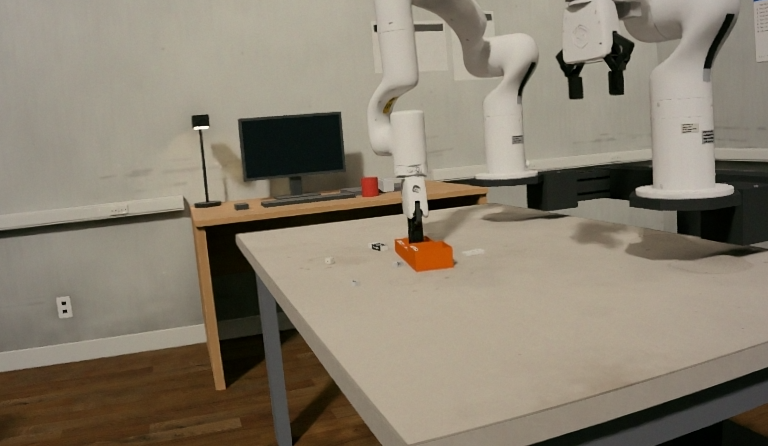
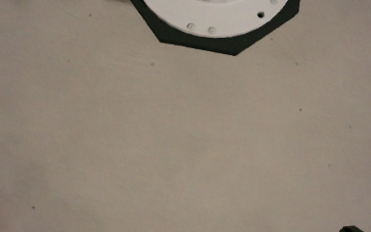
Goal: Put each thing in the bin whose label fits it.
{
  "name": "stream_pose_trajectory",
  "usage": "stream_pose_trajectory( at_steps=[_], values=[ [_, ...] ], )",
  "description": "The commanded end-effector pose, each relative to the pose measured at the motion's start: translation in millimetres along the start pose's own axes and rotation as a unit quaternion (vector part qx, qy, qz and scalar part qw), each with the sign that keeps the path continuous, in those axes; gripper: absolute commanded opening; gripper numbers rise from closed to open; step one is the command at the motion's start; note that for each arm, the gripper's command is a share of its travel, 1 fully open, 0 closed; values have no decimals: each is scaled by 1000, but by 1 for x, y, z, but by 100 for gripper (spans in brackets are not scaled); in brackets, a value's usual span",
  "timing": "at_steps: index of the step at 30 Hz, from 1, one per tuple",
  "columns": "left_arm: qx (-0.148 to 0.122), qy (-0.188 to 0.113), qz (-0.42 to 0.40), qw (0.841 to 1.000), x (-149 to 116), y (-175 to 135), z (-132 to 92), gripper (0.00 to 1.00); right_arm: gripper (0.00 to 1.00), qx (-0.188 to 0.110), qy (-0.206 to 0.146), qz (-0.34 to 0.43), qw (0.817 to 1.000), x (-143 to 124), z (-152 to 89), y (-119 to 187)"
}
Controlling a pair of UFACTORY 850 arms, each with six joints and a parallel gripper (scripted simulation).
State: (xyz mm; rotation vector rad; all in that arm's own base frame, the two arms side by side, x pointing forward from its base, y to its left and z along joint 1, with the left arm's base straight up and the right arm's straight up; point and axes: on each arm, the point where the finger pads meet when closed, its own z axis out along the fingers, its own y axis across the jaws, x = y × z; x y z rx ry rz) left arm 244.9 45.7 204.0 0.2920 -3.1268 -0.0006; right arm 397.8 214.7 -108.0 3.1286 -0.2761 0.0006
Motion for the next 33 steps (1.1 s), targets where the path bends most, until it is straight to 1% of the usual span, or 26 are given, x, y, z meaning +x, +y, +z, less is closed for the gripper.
stream_pose_trajectory(
  at_steps=[1,24,26,28,31,33],
  values=[
    [0,-1,0,1000,-1,0,0,100,23,0,1,0,1000,1,0,-1],
    [0,-1,0,1000,-1,0,0,100,23,1,0,0,1000,1,-28,-1],
    [0,-1,0,1000,-1,0,0,100,23,1,0,0,1000,1,-38,-1],
    [0,-1,0,1000,-1,0,0,100,23,1,0,0,1000,1,-38,-1],
    [0,-1,0,1000,-1,0,0,100,23,1,0,0,1000,1,-52,0],
    [0,-1,0,1000,-1,0,0,100,23,1,0,0,1000,1,-52,0]
  ],
)
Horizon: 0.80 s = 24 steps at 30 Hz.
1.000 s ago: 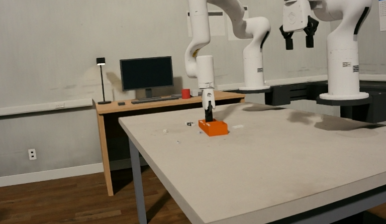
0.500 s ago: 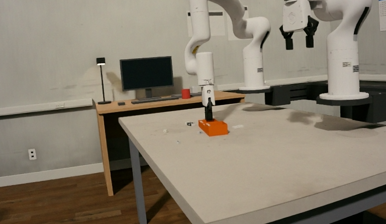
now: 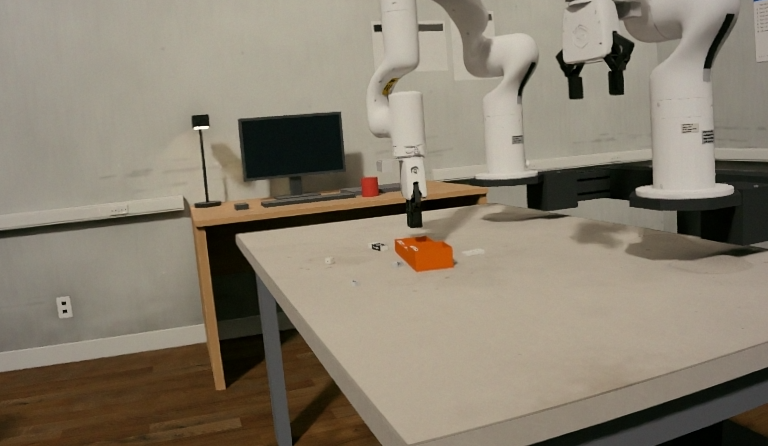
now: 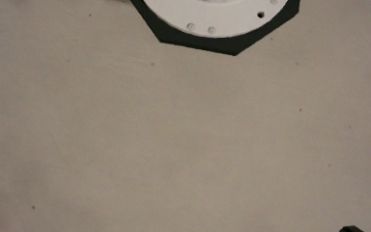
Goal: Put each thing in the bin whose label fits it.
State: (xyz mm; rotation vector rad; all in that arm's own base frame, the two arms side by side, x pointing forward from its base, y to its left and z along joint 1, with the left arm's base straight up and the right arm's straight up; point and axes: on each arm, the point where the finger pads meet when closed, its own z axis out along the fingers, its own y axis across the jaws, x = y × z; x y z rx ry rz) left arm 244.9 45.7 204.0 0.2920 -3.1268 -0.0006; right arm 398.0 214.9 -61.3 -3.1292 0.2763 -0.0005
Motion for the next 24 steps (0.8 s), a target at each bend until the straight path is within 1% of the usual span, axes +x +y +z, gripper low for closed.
stream_pose_trajectory(
  at_steps=[1,5,6,8,10,12,13,14,17,24],
  values=[
    [0,-1,0,1000,-1,0,0,100,23,0,0,0,1000,0,-5,0],
    [0,-1,0,1000,-1,0,0,100,23,0,0,0,1000,1,-5,0],
    [0,-1,0,1000,-1,0,0,100,32,0,1,-25,1000,5,-5,-7],
    [0,-1,0,1000,-1,0,0,100,32,0,1,-75,997,15,-5,-21],
    [0,-1,0,1000,-1,0,0,100,32,0,1,-109,994,24,-6,-35],
    [0,-1,0,1000,-1,0,0,100,32,0,1,-109,994,24,-6,-35],
    [0,-1,0,1000,-1,0,0,100,32,0,1,-149,989,29,-6,-42],
    [0,-1,0,1000,-1,0,0,100,32,0,1,-171,985,34,-6,-48],
    [0,-1,0,1000,-1,0,0,100,32,0,1,-213,977,48,-6,-69],
    [0,-1,0,1000,-1,0,0,100,32,0,1,-213,977,81,-6,-117]
  ],
)
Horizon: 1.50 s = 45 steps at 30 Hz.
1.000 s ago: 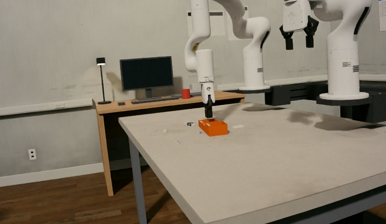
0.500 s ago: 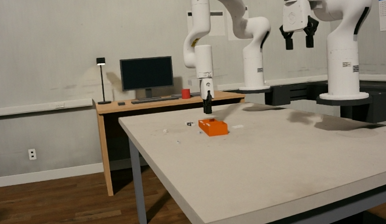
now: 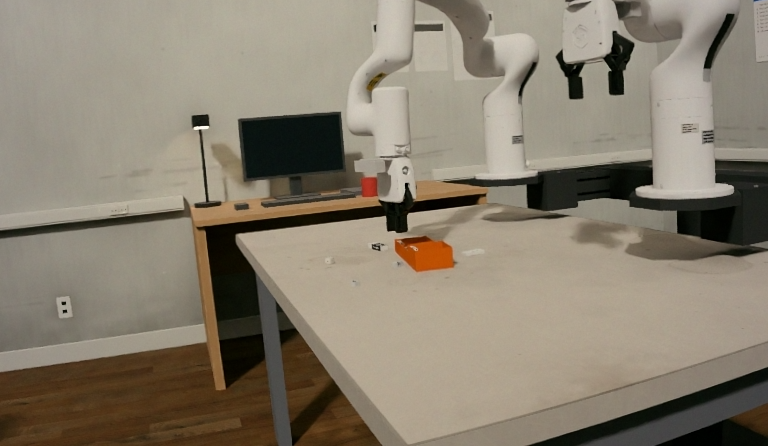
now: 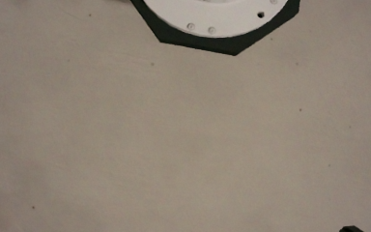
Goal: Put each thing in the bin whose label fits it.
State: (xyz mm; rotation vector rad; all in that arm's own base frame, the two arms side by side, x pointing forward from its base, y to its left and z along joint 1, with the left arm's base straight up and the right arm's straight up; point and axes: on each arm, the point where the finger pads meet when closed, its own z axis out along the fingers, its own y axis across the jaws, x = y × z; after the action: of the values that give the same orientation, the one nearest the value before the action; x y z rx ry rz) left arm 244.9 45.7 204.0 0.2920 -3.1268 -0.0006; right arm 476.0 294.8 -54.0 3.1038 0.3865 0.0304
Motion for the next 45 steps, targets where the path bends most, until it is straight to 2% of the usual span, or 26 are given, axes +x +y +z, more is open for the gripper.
stream_pose_trajectory(
  at_steps=[1,3,5,20,22,28,33,45],
  values=[
    [0,-1,0,1000,-1,0,0,100,32,8,-8,-3,1000,34,1,-19],
    [0,-1,0,1000,-1,0,0,100,32,8,-8,-3,1000,49,1,-28],
    [0,-1,0,1000,-1,0,0,100,32,8,-8,-3,1000,49,1,-28],
    [0,-1,0,1000,-1,0,0,100,32,8,-8,-3,1000,156,1,-92],
    [0,-1,0,1000,-1,0,0,100,32,8,-8,-3,1000,156,1,-92],
    [0,-1,0,1000,-1,0,0,100,32,8,-8,-3,1000,196,1,-117],
    [0,-1,0,1000,-1,0,0,100,32,8,-8,-3,1000,203,1,-120],
    [0,-1,0,1000,-1,0,0,100,32,8,-8,-3,1000,197,1,-117]
  ],
)
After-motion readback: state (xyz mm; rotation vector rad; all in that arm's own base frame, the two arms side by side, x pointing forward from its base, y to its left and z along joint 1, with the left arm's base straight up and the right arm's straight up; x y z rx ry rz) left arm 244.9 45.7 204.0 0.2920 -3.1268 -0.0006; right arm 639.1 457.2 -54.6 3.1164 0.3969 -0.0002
